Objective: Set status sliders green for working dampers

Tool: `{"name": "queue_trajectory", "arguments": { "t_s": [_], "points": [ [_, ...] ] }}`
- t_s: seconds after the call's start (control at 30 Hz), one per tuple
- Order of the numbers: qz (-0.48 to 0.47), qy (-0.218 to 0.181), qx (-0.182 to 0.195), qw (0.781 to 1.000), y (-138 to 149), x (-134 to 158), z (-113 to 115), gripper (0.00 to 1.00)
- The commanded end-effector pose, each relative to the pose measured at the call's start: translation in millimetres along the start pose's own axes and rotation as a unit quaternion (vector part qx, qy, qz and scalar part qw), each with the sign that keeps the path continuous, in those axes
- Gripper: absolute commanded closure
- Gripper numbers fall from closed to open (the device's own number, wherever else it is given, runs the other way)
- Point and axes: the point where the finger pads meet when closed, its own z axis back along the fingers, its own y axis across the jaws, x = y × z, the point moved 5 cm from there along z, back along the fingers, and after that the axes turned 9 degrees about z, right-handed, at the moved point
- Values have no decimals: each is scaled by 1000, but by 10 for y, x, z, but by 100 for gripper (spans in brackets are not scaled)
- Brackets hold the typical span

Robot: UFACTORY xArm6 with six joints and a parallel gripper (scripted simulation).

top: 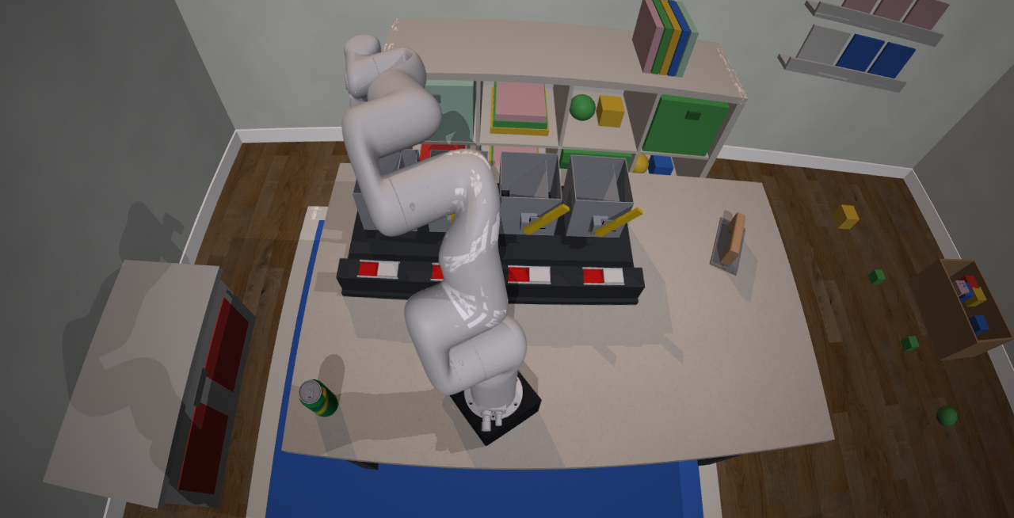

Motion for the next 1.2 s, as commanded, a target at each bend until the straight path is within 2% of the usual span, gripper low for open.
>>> {"name": "queue_trajectory", "arguments": {
  "t_s": [0.0,0.03,1.17],
  "points": [
    [0,3,-1,1000,-3,-7,25,61],
    [0,3,-1,1000,-3,-7,25,100],
    [0,3,-1,1000,-3,-7,25,100]
  ]
}}
